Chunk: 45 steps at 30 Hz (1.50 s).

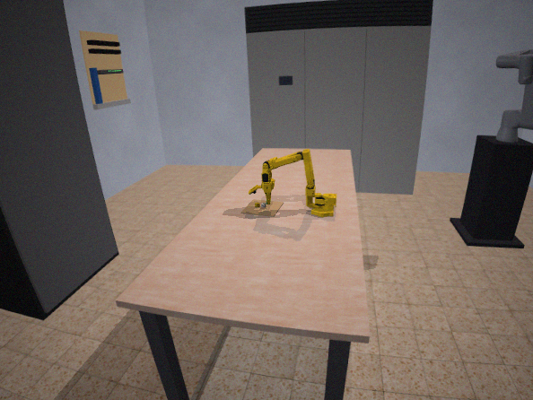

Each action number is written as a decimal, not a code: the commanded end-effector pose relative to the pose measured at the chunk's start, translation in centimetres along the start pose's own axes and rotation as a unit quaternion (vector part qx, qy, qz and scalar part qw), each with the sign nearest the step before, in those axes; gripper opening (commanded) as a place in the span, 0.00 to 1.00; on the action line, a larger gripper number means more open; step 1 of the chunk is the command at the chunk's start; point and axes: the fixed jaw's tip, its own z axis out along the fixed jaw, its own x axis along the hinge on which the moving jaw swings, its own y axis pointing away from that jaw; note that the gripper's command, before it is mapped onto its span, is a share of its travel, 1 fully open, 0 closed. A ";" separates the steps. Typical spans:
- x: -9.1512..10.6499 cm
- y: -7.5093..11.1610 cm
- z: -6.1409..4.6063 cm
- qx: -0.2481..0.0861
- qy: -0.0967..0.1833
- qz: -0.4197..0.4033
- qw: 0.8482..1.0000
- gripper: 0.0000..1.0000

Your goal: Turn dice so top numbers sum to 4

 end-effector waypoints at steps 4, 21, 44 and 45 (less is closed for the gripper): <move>-0.4 0.1 -0.2 0.001 -0.014 0.002 1.000 0.00; -0.4 0.1 0.4 0.001 -0.014 0.002 1.000 0.00; -0.4 0.1 1.1 0.001 -0.014 0.002 1.000 0.00; -0.4 0.1 1.1 0.001 -0.014 0.002 1.000 0.00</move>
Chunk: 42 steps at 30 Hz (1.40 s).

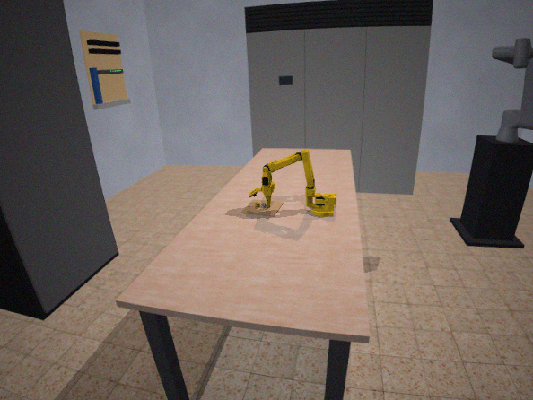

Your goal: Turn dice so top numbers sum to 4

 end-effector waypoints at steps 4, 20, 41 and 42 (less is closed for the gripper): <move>-0.3 0.1 -0.1 0.001 -0.012 0.002 1.000 0.00; -0.3 0.1 -0.1 0.001 -0.012 0.002 1.000 0.05; -0.3 0.1 -0.1 0.001 -0.012 0.002 1.000 0.15; -0.3 0.1 -0.1 0.001 -0.012 0.002 1.000 0.16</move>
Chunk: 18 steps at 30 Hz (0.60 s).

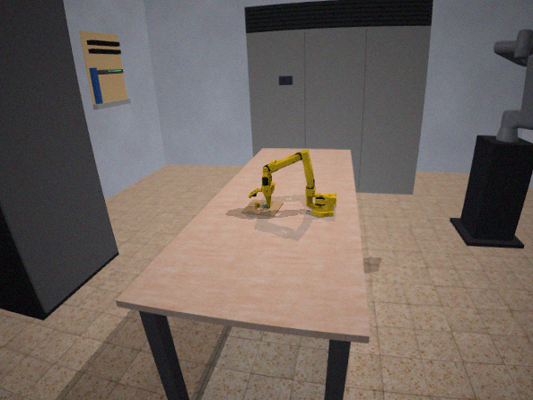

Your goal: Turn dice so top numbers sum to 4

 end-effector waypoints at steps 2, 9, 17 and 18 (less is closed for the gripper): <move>-0.3 0.1 -0.3 0.001 -0.012 0.002 1.000 0.17; -0.3 0.1 -0.3 0.001 -0.012 0.002 1.000 0.24; -0.3 0.1 -0.3 0.001 -0.012 0.002 1.000 0.27; -0.3 0.1 -0.3 0.001 -0.012 0.002 1.000 0.27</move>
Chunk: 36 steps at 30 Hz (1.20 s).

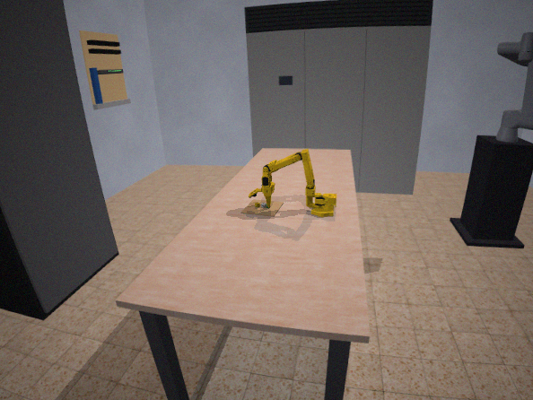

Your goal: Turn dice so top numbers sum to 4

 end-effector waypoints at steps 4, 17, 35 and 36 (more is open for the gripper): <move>-0.3 0.1 -0.3 0.001 -0.012 0.002 1.000 0.27; -0.6 0.1 -3.2 0.001 -0.012 0.002 1.000 0.27; -0.2 0.1 -6.3 0.001 -0.012 0.002 1.000 0.27; -0.2 0.1 -6.3 0.001 -0.012 0.002 1.000 0.27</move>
